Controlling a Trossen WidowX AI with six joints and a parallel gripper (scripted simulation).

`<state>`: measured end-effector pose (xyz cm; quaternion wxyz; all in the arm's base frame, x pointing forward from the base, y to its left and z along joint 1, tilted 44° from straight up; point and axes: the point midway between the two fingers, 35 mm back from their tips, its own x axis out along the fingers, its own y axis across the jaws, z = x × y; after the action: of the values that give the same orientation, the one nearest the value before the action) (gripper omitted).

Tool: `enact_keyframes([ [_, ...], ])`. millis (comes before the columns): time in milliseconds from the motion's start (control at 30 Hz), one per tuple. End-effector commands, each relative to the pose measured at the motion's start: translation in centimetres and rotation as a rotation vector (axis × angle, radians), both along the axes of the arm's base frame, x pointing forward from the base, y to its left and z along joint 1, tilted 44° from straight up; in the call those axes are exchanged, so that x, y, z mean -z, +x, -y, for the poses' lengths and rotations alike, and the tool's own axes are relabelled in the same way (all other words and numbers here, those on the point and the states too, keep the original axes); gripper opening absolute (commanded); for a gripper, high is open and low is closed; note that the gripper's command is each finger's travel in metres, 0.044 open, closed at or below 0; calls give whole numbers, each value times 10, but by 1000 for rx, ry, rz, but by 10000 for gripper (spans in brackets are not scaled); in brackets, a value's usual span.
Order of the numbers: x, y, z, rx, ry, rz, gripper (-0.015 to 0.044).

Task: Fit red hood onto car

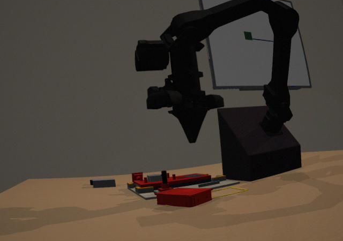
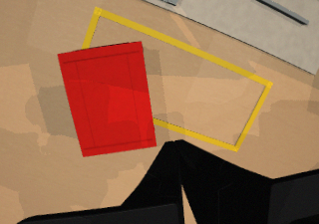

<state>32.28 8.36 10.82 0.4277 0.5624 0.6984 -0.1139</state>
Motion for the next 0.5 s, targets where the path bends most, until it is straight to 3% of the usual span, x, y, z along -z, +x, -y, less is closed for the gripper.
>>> enact_keyframes([
  [0,-10,-2,6,-7,2,6,0],
  [467,-4,1,4,5,0,7,0],
])
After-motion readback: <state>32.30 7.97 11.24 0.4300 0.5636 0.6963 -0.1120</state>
